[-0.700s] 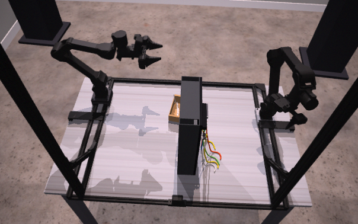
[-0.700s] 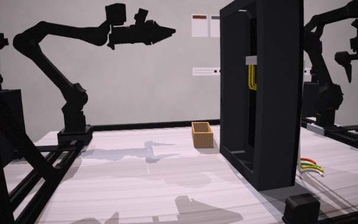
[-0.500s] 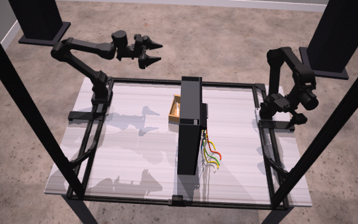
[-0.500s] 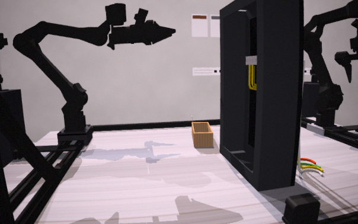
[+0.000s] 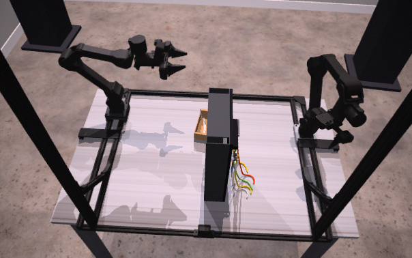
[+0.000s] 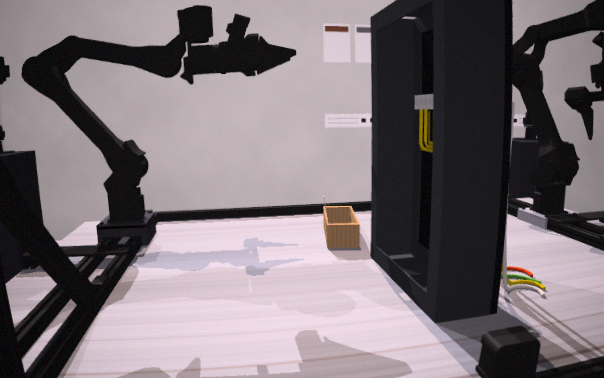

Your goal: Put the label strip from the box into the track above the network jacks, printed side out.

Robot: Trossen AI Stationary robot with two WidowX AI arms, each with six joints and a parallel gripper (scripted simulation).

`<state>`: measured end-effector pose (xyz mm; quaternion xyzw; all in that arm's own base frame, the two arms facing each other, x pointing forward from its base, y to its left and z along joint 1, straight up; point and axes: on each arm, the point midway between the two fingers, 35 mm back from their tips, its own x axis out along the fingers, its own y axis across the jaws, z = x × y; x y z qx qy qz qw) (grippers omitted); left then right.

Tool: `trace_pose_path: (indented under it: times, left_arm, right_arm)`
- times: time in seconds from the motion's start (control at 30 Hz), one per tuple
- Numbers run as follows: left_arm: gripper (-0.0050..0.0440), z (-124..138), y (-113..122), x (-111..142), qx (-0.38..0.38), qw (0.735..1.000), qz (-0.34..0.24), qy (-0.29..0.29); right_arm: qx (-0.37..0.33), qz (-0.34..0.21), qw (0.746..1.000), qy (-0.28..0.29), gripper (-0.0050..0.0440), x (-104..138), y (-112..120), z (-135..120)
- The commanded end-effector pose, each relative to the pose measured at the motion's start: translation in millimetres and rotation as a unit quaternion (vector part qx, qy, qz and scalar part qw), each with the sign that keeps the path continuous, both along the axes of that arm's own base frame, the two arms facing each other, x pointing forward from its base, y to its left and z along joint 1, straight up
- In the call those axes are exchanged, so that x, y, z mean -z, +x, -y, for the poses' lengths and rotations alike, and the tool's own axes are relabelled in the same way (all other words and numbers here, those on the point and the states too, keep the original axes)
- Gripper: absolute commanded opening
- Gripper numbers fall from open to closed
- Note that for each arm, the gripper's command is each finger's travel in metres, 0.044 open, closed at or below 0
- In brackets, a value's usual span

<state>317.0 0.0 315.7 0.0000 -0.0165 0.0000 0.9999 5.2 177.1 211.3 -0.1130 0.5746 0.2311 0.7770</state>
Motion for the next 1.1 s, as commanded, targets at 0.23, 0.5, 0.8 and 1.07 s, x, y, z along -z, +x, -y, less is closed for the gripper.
trace_pose_path:
  times: [0.23,0.5,0.8,1.07]
  left_arm:
    - [0.0152,0.0,2.9,-7.8,0.000,1.000,0.002,0.002]
    - [0.0100,-0.1,8.5,-3.1,0.000,1.000,-0.014,0.004]
    - [0.0100,-0.4,20.9,6.5,0.001,0.999,-0.053,0.010]
    - [0.0100,-0.6,32.5,16.8,0.002,0.996,-0.093,0.015]
  right_arm:
    - [0.006,-0.010,1.000,0.009,0.0440,-1.9,2.8,0.2]
    - [0.021,-0.023,0.999,0.016,0.0440,-1.5,8.6,-0.6]
    - [0.062,-0.056,0.995,0.047,0.0440,-3.6,26.1,-3.0]
    - [0.099,-0.081,0.988,0.085,0.0440,-7.7,44.9,-4.1]
